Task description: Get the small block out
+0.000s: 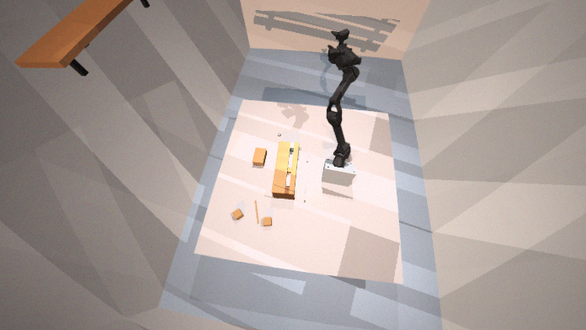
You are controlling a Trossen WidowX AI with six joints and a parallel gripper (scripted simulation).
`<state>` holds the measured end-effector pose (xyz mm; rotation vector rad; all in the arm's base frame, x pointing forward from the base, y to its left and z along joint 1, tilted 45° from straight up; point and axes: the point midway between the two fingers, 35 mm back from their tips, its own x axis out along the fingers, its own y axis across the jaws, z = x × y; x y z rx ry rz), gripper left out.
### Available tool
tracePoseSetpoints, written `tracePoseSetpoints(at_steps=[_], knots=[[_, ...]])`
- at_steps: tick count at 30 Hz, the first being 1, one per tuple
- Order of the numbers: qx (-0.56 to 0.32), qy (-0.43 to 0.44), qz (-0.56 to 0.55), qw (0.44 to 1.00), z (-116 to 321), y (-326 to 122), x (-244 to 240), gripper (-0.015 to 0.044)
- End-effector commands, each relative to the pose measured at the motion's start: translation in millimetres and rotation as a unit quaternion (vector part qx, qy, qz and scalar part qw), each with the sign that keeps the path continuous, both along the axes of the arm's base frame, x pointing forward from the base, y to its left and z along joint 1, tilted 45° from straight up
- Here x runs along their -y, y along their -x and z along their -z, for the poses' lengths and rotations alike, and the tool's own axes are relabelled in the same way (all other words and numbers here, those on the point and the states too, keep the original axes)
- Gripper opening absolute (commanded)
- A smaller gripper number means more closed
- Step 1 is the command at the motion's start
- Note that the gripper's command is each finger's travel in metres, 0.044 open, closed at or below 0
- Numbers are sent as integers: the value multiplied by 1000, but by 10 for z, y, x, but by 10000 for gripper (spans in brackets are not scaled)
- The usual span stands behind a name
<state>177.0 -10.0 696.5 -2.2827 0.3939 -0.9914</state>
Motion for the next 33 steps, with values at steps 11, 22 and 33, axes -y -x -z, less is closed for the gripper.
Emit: tracePoseSetpoints(at_steps=[11,22,33], knots=[[182,-121,-182,959,-215,695,281,400],[407,-336,-385,757,-89,1285,1352,400],[551,-540,-446,453,683,972,2647,400]])
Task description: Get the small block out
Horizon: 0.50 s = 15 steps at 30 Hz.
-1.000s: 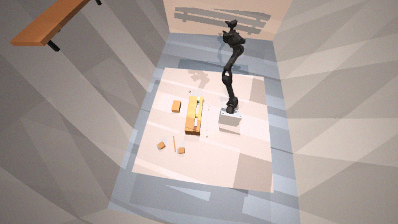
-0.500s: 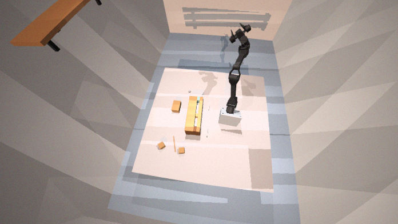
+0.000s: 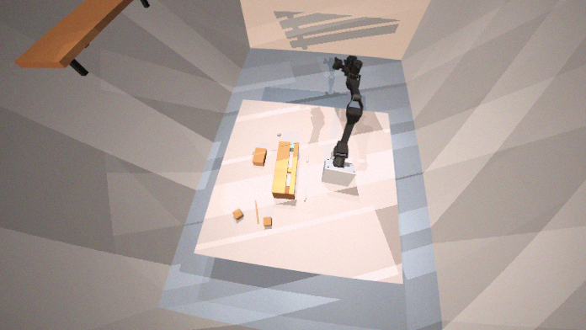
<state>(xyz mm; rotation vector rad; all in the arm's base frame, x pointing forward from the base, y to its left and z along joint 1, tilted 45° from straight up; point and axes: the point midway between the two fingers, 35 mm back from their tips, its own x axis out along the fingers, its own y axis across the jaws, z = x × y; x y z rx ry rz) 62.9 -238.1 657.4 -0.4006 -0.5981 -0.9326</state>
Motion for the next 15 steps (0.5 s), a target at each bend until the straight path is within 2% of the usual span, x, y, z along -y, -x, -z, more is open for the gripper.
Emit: tracePoseSetpoints(at_steps=[1,8,15], knots=[[50,-114,-65,990,390,-243,463,400],[111,-308,-154,932,1192,-909,961,400],[133,-488,-195,840,2135,-1702,1067,400]])
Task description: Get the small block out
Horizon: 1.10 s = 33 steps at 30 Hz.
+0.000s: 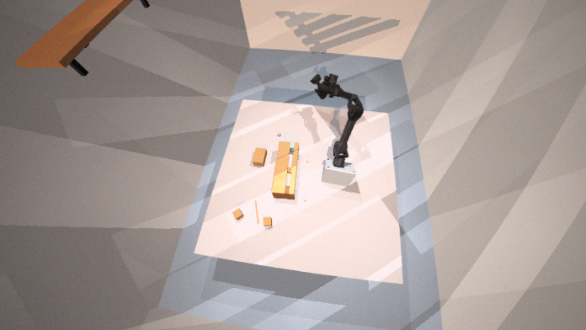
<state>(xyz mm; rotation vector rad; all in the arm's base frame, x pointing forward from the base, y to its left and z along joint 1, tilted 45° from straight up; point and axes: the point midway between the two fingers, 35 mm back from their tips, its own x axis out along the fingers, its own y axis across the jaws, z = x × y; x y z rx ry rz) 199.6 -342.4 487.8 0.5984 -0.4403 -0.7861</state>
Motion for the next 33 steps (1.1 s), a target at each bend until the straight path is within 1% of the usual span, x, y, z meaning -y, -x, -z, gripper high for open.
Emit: tracePoseSetpoints(at_steps=[1,5,10,14,18,22,25,29,33], knots=[[-3,-112,-31,993,581,-447,4,400],[-21,-215,-54,975,1161,-874,-155,400],[-62,-329,-67,940,1887,-1308,-520,400],[-114,-402,-66,906,2456,-1553,-916,400],[-178,-455,-56,871,2995,-1682,-1369,400],[-246,-488,-39,837,3471,-1687,-1829,400],[-298,-506,-9,809,3817,-1587,-2173,400],[-372,-508,40,776,4221,-1343,-2609,400],[-443,-479,94,752,4527,-999,-2969,400]])
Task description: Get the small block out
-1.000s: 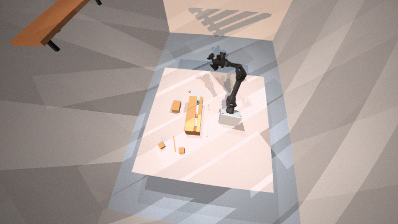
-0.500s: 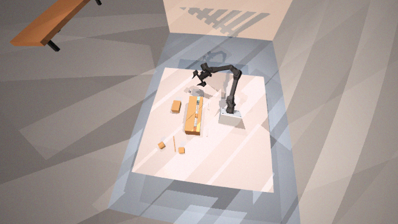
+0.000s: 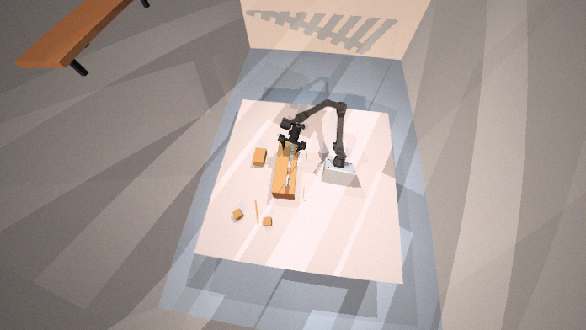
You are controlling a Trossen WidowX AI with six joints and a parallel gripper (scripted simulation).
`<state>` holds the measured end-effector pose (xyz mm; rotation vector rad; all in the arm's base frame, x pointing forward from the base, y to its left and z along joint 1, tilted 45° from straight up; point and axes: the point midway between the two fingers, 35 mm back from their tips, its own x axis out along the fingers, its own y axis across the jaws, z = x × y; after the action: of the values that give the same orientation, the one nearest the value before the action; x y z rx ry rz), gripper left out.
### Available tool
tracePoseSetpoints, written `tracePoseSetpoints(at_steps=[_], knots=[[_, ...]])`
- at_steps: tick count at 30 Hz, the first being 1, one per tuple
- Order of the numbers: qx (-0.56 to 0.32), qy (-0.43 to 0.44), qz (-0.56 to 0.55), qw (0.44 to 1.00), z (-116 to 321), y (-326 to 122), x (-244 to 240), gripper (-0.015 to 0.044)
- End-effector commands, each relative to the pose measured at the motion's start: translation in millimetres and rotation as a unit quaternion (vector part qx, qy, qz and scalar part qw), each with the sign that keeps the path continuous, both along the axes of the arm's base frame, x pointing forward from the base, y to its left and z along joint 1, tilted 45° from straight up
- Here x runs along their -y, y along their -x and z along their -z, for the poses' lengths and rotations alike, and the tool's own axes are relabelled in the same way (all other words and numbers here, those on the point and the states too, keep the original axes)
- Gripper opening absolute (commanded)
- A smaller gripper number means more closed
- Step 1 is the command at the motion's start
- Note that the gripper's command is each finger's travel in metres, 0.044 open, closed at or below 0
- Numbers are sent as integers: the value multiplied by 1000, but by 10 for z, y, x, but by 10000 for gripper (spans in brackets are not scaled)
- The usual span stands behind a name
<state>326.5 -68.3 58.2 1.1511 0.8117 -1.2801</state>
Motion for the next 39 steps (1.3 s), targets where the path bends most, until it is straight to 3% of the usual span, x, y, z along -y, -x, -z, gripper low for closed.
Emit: tracePoseSetpoints(at_steps=[1,4,39], knots=[[-97,38,-4,995,305,392,-321,400],[-134,63,-10,989,389,570,-433,400],[-134,63,-10,989,749,562,-165,400]])
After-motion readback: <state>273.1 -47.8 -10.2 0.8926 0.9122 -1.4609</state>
